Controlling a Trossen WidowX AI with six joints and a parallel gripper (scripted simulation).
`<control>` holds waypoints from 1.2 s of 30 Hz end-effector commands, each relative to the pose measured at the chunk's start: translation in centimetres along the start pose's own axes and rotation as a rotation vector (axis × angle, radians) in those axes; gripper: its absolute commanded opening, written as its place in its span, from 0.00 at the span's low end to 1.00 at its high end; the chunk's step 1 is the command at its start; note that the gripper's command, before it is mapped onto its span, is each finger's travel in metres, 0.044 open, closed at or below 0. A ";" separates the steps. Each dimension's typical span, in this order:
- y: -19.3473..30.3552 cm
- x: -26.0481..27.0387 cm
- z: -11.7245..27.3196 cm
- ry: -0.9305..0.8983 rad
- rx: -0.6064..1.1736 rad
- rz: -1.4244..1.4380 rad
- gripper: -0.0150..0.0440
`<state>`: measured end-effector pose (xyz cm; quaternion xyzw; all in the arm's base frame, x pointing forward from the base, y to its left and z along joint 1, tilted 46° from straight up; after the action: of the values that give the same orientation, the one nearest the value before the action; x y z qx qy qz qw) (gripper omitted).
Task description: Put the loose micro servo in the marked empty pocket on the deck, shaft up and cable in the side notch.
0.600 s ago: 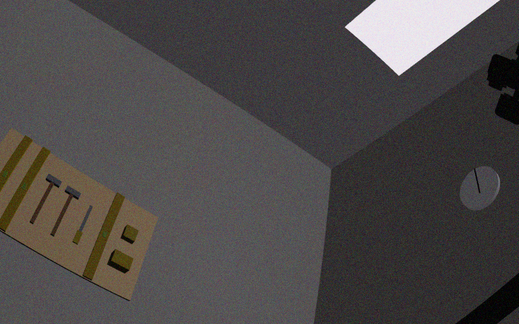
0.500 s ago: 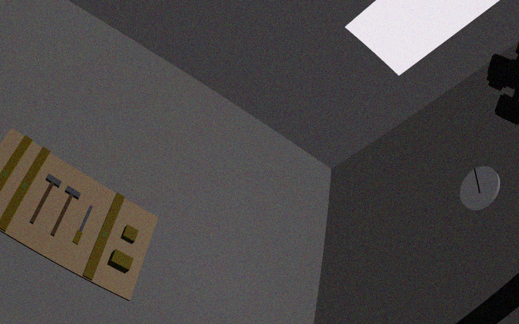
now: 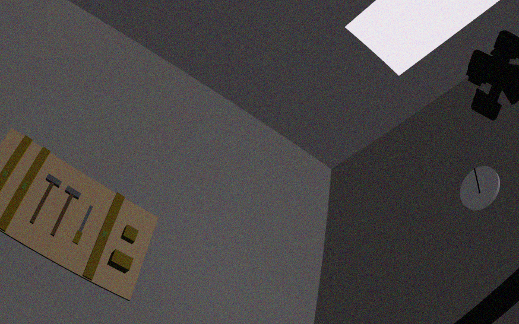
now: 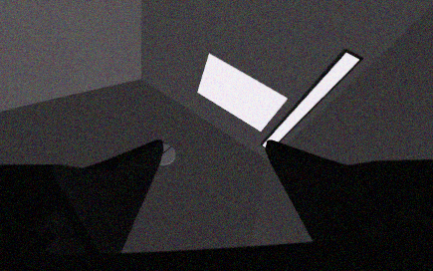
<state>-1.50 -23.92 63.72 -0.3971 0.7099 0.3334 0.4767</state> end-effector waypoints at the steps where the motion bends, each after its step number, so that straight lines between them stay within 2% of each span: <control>1: -1.8 1.0 -0.3 -0.022 -0.065 -0.020 1.00; 20: -11.2 5.8 0.0 -0.176 -0.380 -0.120 1.00; 36: -20.4 11.6 3.1 -0.420 -0.662 -0.209 1.00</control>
<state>13.46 -32.99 51.72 -0.5216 0.4439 0.5479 0.4803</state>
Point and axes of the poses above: the point midway between the two fingers, 35 mm back from their tips, its own z axis back along the fingers, its own x axis across the jaws, y = z × x, the point moved 3 cm from there along z, back along the fingers, and after that the axes turned 7 degrees about -z, right-handed, at the moved point
